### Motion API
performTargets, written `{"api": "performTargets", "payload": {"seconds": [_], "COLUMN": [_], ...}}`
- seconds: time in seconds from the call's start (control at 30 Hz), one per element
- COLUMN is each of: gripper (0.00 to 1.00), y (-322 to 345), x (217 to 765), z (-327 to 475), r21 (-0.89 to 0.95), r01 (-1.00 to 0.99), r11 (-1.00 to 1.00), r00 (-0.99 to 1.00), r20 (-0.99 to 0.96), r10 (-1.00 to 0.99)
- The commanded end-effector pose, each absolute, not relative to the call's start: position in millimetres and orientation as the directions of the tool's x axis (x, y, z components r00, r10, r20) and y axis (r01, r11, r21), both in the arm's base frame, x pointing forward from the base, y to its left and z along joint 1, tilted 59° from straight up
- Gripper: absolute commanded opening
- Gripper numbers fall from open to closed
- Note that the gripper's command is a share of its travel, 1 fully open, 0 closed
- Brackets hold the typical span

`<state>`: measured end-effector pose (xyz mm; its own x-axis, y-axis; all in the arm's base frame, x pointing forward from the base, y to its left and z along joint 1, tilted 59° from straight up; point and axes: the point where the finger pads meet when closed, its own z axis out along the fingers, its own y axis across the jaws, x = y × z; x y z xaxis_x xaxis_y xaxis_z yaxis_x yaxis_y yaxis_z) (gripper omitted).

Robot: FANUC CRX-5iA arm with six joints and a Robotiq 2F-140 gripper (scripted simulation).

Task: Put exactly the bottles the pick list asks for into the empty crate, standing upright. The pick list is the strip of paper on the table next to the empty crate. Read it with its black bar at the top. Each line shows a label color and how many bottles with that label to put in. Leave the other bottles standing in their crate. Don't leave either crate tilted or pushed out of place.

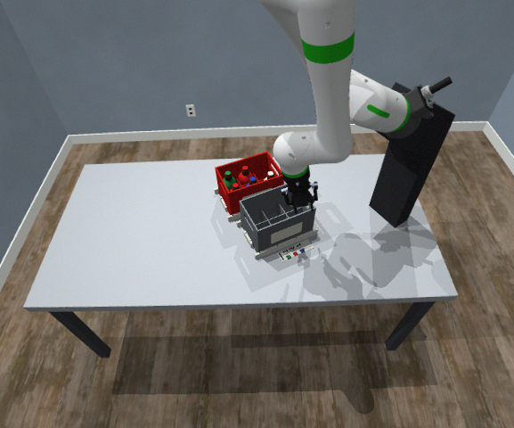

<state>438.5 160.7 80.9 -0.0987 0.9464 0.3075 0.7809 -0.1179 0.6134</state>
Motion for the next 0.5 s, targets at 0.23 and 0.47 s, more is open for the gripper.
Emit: {"api": "performTargets", "payload": {"seconds": [0.23,0.47], "gripper": [0.44,0.44], "y": [160.4,160.4], "x": [438.2,438.2], "z": [80.9,80.9], "r21": [0.746,0.784], "r01": [0.659,0.599], "r11": [0.093,0.162], "r00": [-0.339,-0.419], "r20": [0.184,0.134], "r10": [0.923,0.898]}}
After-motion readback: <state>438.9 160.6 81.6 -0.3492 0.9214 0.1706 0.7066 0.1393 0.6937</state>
